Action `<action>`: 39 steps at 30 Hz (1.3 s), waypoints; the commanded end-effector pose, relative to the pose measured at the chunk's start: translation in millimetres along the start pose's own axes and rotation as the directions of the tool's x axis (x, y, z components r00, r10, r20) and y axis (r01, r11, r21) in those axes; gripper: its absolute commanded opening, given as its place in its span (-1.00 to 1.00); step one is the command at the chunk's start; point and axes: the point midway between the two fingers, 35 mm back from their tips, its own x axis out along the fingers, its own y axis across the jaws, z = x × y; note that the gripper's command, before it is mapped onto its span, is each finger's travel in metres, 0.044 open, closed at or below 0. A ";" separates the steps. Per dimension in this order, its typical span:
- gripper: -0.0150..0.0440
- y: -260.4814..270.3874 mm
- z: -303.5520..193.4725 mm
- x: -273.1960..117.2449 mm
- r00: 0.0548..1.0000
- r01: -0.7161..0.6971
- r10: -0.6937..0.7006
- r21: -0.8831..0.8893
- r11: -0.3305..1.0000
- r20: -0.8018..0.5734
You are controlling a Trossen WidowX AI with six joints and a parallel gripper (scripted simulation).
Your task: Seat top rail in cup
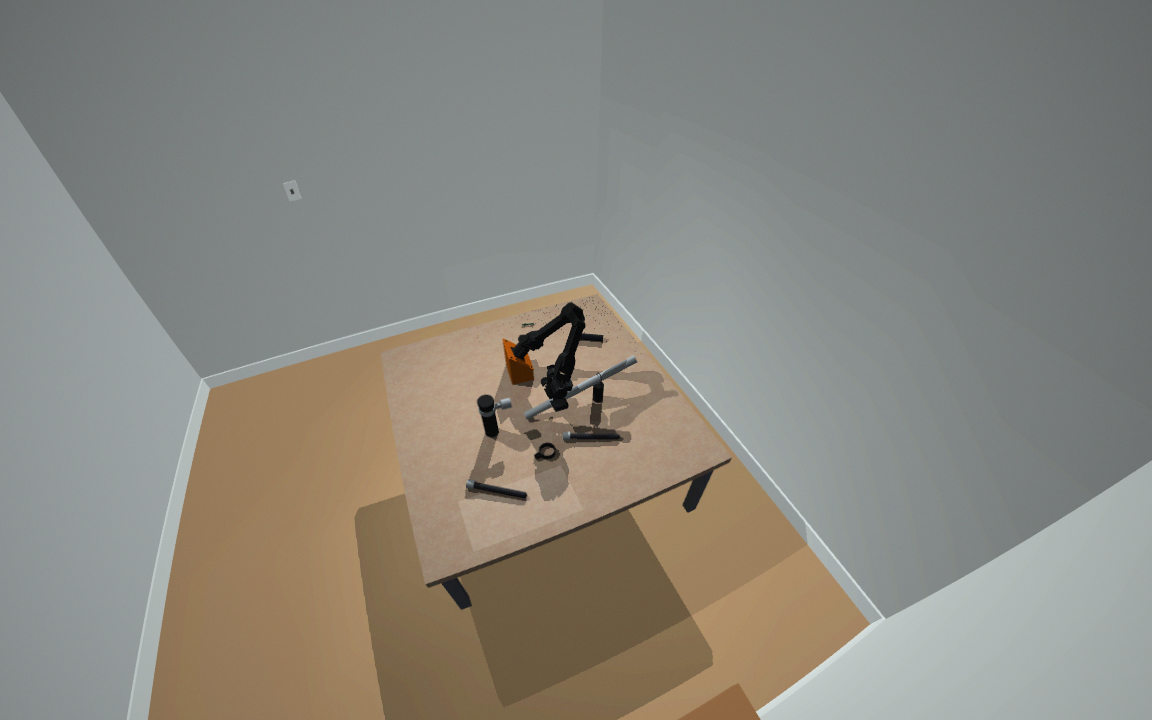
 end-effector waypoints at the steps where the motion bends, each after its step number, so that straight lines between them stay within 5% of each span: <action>1: -0.49 -4.4 -2.8 -8.4 1.000 0.013 -0.013 -0.009 1.000 -0.024; 14: -0.49 -9.3 -35.7 -82.4 0.934 -0.001 -0.012 -0.037 0.999 -0.358; 39: -0.49 -9.4 -34.8 -81.7 0.940 -0.006 -0.005 -0.032 0.999 -0.340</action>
